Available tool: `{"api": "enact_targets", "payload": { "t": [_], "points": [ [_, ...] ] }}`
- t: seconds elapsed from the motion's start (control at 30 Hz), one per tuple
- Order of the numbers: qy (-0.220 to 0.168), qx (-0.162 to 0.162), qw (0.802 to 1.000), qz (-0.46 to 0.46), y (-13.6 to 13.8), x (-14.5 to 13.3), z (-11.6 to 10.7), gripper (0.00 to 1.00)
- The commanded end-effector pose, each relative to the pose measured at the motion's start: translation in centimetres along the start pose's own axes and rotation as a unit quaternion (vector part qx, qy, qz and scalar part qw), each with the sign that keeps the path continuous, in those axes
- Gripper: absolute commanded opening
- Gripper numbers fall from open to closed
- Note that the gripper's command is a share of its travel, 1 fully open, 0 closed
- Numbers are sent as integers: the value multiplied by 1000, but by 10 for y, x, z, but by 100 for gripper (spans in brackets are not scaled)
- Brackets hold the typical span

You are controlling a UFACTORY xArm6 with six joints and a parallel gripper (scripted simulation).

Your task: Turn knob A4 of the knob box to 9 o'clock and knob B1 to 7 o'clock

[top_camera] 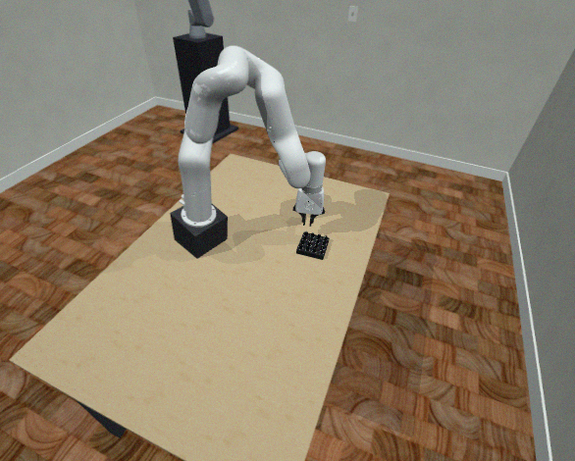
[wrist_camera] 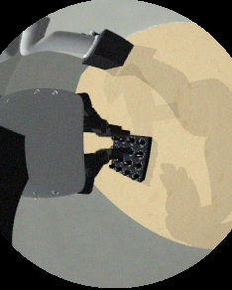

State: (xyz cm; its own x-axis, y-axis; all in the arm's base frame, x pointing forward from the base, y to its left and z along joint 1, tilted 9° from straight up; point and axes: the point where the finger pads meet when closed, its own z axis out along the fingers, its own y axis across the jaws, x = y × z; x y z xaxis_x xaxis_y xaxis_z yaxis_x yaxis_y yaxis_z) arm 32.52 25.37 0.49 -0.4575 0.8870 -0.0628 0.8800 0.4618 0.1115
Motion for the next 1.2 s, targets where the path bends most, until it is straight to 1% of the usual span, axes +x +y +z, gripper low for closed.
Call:
{"api": "enact_targets", "payload": {
  "t": [0.0,0.03,0.13,0.23,1.17],
  "points": [
    [-11,-7,998,58,1,0,-2,19],
    [-11,-7,998,58,1,0,-2,19],
    [-10,-8,995,101,1,0,-3,19],
    [-10,-8,993,116,1,0,-4,19],
    [-10,-8,993,117,1,0,-4,19]
  ]
}}
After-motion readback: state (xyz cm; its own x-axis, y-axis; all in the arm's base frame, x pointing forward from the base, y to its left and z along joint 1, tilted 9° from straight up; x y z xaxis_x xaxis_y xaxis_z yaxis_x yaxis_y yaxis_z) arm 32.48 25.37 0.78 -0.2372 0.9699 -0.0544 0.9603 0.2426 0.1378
